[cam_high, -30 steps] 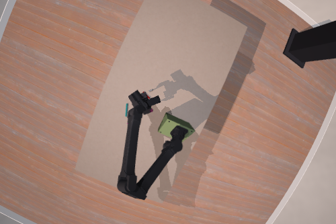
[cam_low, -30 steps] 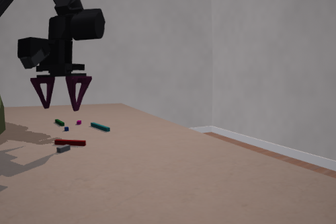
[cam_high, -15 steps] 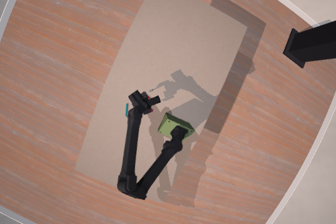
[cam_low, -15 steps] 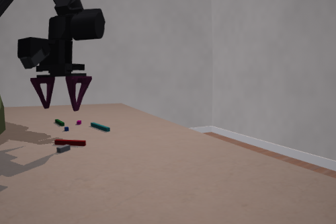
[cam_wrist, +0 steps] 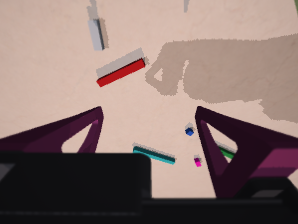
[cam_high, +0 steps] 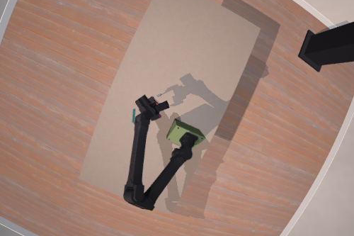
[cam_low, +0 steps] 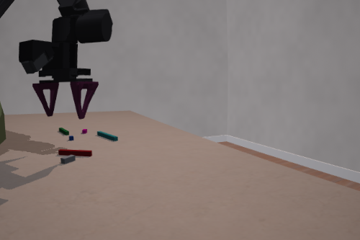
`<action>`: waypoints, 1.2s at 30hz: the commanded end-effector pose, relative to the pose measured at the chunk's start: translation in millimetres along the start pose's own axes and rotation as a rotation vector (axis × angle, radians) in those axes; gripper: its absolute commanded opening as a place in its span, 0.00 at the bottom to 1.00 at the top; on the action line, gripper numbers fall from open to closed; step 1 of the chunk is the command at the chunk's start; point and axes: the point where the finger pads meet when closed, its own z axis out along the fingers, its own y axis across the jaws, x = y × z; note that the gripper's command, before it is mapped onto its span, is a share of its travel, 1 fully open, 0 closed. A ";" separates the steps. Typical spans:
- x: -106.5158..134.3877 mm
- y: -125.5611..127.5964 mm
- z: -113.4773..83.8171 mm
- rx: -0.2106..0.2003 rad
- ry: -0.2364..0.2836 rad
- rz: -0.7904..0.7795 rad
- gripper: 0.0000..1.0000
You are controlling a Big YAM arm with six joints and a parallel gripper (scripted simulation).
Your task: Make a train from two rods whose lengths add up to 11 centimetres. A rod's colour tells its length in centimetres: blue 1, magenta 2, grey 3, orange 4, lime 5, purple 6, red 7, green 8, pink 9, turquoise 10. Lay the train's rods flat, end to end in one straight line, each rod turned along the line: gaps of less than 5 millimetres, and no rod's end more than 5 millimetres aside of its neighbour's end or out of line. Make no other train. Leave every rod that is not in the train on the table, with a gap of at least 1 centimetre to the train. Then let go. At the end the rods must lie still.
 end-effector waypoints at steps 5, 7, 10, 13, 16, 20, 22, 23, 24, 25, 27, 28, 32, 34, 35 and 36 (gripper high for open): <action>7.4 -0.2 -2.5 -0.015 -0.002 -0.080 1.00; 9.1 -1.4 -2.5 -0.015 -0.001 -0.134 1.00; 13.8 0.8 -4.1 -0.023 0.000 -0.221 1.00; 13.2 2.2 -5.5 -0.027 0.001 -0.217 1.00; 14.2 -5.7 -2.6 -0.015 -0.003 -0.321 1.00; 18.4 1.5 -6.6 -0.031 0.000 -0.386 1.00; 18.2 -8.0 -2.9 -0.016 -0.004 -0.454 1.00; 18.3 -5.7 -4.7 -0.021 -0.003 -0.452 1.00; 20.0 -10.2 -2.7 -0.016 -0.004 -0.529 1.00; 19.8 -10.2 -2.7 -0.015 -0.005 -0.528 1.00; 17.5 -4.3 -3.0 -0.018 -0.002 -0.516 1.00; 22.2 -11.7 -2.7 -0.017 -0.005 -0.610 1.00; 21.3 -3.9 -5.9 -0.026 -0.002 -0.598 1.00; 24.0 -14.5 -2.7 -0.014 -0.006 -0.691 1.00; 26.0 -11.6 -3.9 -0.019 -0.007 -0.695 1.00; 28.1 -8.2 -5.0 -0.024 -0.007 -0.700 1.00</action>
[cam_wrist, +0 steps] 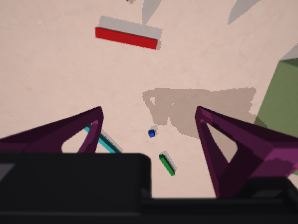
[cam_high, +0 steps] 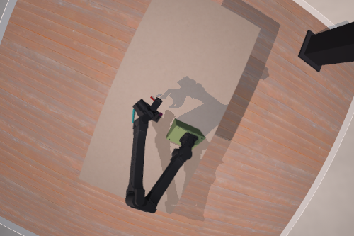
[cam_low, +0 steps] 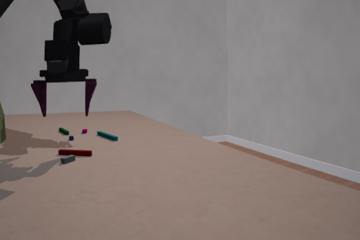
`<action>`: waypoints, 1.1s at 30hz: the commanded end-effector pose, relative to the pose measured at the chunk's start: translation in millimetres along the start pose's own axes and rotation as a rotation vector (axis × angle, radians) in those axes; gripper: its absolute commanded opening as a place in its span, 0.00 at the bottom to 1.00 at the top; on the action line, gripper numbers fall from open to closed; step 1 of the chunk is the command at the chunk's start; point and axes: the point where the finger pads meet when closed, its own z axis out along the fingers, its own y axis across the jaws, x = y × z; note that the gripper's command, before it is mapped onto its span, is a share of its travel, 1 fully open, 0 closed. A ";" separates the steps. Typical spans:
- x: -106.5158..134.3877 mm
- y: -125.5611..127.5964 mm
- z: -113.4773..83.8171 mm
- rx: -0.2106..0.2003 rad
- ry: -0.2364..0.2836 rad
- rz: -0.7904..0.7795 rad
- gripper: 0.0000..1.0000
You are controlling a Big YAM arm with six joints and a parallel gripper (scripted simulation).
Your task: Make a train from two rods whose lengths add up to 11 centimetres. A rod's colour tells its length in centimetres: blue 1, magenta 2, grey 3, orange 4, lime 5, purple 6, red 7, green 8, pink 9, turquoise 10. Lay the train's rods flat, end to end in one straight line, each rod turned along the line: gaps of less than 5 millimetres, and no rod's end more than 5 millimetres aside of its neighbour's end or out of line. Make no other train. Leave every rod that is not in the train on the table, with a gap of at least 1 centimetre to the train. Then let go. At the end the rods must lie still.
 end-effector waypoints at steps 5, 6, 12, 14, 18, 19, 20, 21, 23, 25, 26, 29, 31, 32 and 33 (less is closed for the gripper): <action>8.2 12.5 -6.2 -0.026 -0.011 -0.182 1.00; 3.9 11.8 -6.4 -0.027 -0.008 -0.167 1.00; 15.2 4.1 -3.0 -0.016 -0.008 -0.362 1.00; 13.3 6.8 -5.1 -0.021 -0.010 -0.359 1.00; 18.5 3.3 -2.9 -0.015 -0.009 -0.458 1.00; 18.7 8.3 -4.8 -0.021 -0.013 -0.464 1.00; 17.9 12.3 -6.9 -0.028 -0.015 -0.465 1.00; 13.5 11.6 -7.2 -0.030 -0.013 -0.450 1.00; 21.9 3.0 -2.9 -0.016 -0.009 -0.557 1.00; 22.2 9.1 -5.2 -0.022 -0.014 -0.564 1.00; 21.1 11.1 -6.9 -0.028 -0.016 -0.562 1.00; 25.3 2.5 -2.8 -0.016 -0.010 -0.655 1.00; 24.9 3.8 -3.0 -0.014 -0.011 -0.654 1.00; 22.5 4.8 -1.9 -0.012 -0.008 -0.648 1.00; 19.4 5.4 -3.7 -0.018 -0.009 -0.638 1.00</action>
